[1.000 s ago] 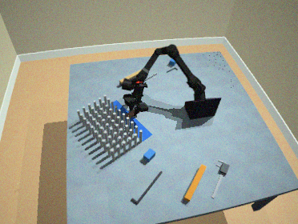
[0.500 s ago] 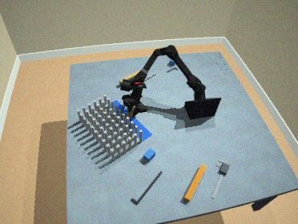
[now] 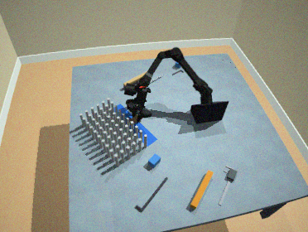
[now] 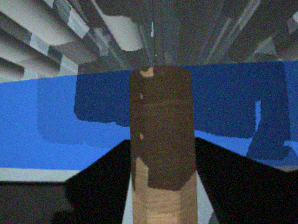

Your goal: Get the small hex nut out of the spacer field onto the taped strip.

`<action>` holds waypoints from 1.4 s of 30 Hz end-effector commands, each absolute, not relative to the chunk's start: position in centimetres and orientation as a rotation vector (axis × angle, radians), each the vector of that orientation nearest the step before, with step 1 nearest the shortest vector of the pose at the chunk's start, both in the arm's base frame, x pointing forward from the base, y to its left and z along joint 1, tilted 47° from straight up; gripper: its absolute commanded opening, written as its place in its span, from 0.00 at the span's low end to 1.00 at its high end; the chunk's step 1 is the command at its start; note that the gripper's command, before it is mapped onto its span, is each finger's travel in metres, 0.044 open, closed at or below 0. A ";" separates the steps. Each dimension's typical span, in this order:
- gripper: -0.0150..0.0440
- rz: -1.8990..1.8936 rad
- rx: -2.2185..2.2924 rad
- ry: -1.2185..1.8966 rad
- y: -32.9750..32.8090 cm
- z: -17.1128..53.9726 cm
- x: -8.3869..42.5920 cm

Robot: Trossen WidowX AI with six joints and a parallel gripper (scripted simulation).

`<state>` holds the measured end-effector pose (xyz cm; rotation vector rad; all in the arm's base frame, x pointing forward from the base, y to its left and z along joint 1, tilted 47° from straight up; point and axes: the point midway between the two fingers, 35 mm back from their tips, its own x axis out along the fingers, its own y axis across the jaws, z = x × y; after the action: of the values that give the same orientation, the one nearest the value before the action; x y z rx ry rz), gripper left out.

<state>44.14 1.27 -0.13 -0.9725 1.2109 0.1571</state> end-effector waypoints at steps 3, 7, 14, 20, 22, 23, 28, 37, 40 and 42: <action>0.25 0.164 -0.978 1.206 1.4 -0.1 44.0; 0.25 0.164 -0.978 1.206 1.3 0.0 43.9; 0.25 0.164 -0.978 1.206 1.1 0.1 43.5; 0.25 0.163 -0.977 1.206 0.9 0.2 43.2; 0.25 0.163 -0.978 1.206 0.9 0.3 43.1; 0.25 0.163 -0.978 1.206 0.8 0.3 43.1; 0.25 0.163 -0.978 1.206 0.7 0.4 42.8; 0.25 0.163 -0.978 1.206 0.3 0.8 42.5; 0.25 0.163 -0.978 1.206 0.2 0.9 42.3; 0.25 0.163 -0.978 1.206 0.1 0.9 42.2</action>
<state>42.29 0.04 0.71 -0.9784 1.2143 0.1557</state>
